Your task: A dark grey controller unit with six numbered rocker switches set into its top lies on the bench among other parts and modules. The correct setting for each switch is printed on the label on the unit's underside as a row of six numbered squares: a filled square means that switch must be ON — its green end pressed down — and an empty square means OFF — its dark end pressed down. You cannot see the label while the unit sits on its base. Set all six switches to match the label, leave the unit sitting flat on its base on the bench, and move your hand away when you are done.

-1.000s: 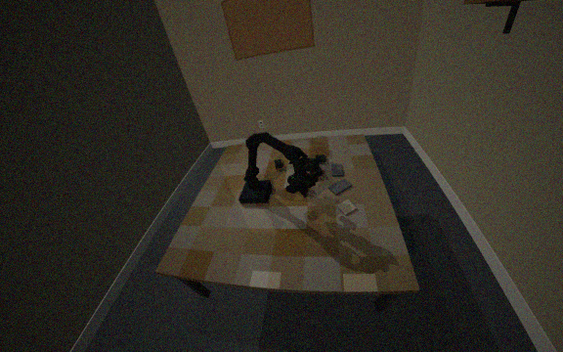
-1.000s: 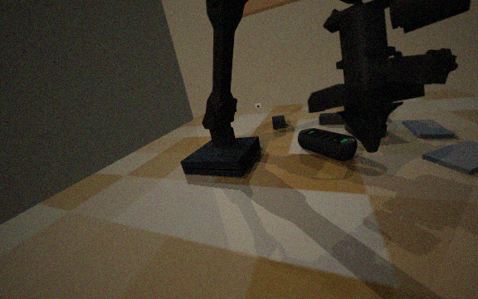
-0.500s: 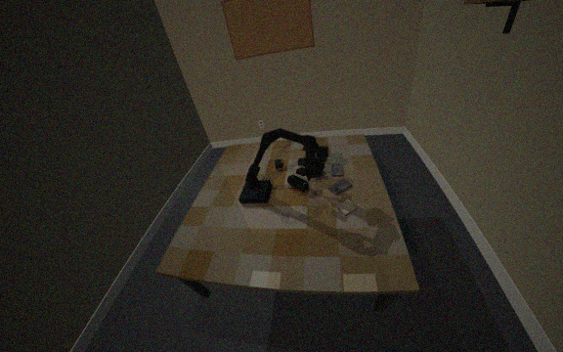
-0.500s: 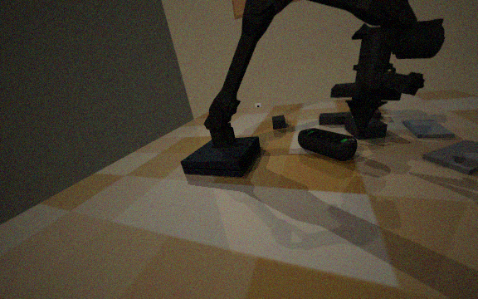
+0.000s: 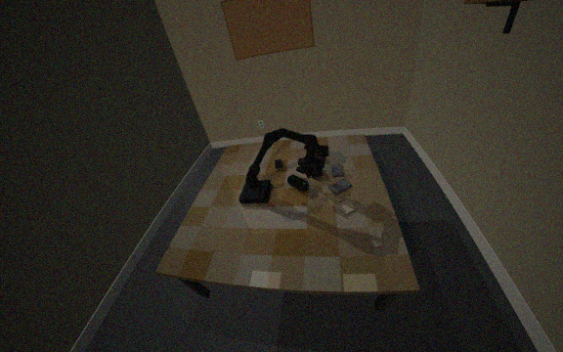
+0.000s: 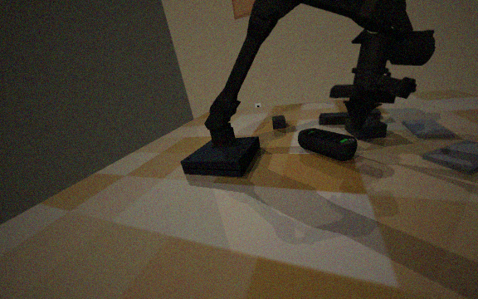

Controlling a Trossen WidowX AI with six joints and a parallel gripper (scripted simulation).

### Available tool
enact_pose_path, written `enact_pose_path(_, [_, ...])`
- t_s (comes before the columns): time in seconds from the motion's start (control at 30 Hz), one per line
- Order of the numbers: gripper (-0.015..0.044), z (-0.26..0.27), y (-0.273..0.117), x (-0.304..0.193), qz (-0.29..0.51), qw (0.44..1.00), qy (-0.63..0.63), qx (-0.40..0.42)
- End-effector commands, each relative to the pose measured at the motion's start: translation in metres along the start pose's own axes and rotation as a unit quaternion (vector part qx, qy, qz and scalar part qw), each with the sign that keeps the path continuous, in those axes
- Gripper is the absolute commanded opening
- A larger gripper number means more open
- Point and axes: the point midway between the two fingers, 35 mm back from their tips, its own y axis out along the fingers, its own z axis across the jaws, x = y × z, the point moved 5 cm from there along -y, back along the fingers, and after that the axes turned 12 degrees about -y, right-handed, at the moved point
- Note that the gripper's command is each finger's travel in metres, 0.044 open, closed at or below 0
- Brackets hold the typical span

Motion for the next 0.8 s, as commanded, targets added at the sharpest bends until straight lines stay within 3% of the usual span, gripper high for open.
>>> enact_pose_path(0.0, [0.0000,0.003,0.011,-0.001,0.007,1.000,0.001,-0.002])
enact_pose_path(0.77, [0.0000,0.014,0.046,0.001,0.010,1.000,0.002,-0.002])
